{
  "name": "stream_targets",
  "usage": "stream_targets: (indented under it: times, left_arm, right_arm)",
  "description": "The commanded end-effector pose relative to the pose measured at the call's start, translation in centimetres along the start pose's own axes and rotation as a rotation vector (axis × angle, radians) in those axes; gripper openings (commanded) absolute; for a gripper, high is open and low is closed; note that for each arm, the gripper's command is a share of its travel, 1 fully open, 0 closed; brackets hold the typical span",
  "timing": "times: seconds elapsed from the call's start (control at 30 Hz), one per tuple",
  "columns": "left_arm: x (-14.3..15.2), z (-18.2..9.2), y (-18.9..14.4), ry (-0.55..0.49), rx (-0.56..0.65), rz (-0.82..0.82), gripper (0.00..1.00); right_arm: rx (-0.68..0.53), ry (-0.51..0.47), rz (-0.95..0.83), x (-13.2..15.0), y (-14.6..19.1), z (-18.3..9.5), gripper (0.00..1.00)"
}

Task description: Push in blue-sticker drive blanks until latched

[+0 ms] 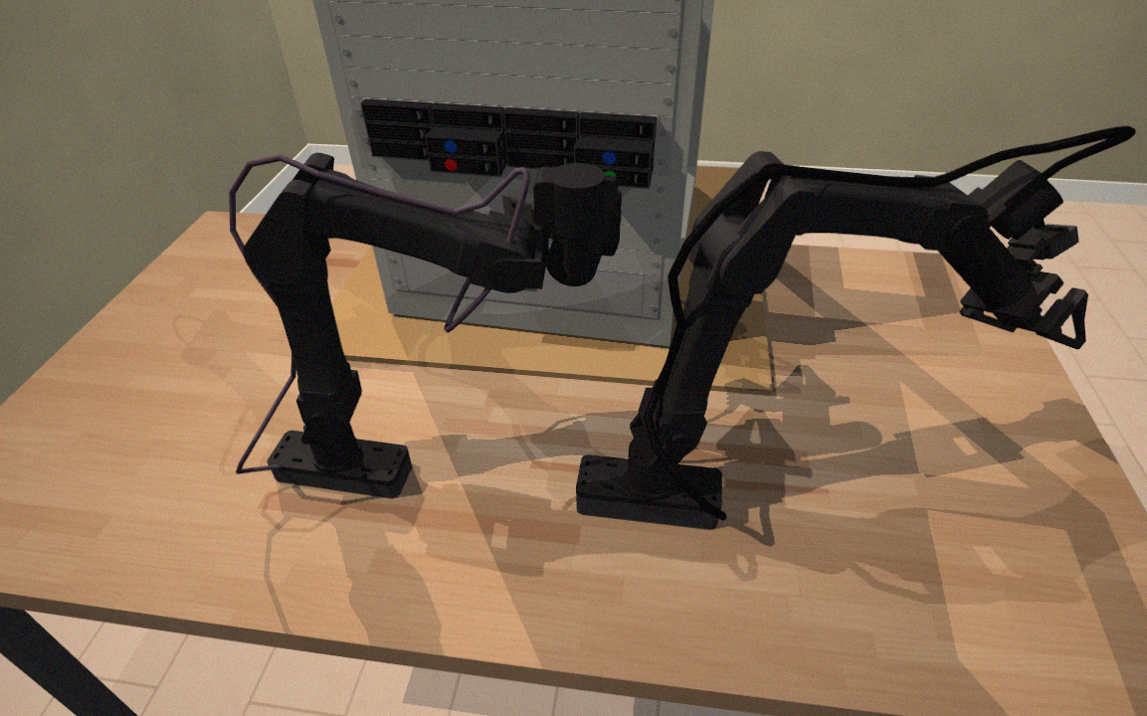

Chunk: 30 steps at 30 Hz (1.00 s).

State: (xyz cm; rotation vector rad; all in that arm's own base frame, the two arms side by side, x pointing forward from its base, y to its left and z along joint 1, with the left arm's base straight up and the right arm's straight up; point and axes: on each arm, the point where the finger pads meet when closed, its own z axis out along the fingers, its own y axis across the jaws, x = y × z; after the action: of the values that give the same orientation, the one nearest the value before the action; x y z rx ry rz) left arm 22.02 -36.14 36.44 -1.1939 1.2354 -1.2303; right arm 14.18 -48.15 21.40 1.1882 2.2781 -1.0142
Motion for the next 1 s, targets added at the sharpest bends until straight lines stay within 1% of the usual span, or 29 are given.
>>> stream_targets:
  times: [0.0,0.1,0.27,0.33,0.43,0.47,0.7,0.97]
  left_arm:
    - [-0.9,0.0,-1.9,-0.019,0.007,-0.027,0.00]
    - [-0.1,1.5,-1.0,-0.012,0.003,-0.001,0.00]
    - [-0.2,5.7,-1.0,-0.012,0.004,-0.002,0.00]
    - [-0.2,6.6,-1.0,-0.012,0.004,-0.002,0.00]
    - [-0.3,6.8,-1.0,-0.012,0.004,-0.002,0.00]
    - [-0.6,5.8,-2.5,0.009,0.016,-0.036,0.00]
    - [-1.0,6.4,-2.5,-0.008,0.016,-0.036,0.00]
    - [-0.9,6.3,-2.4,-0.006,0.015,-0.035,0.00]
  right_arm:
    - [0.010,-0.023,0.008,-0.7,-0.5,-0.6,1.00]
    - [0.010,-0.023,0.008,-0.7,-0.5,-0.6,1.00]
    - [0.010,-0.023,0.008,-0.7,-0.5,-0.6,1.00]
    - [0.010,-0.023,0.008,-0.7,-0.5,-0.6,1.00]
    - [0.010,-0.023,0.008,-0.7,-0.5,-0.6,1.00]
    - [0.010,-0.023,0.008,-0.7,-0.5,-0.6,1.00]
    - [0.010,-0.023,0.008,-0.7,-0.5,-0.6,1.00]
    - [0.010,-0.023,0.008,-0.7,-0.5,-0.6,1.00]
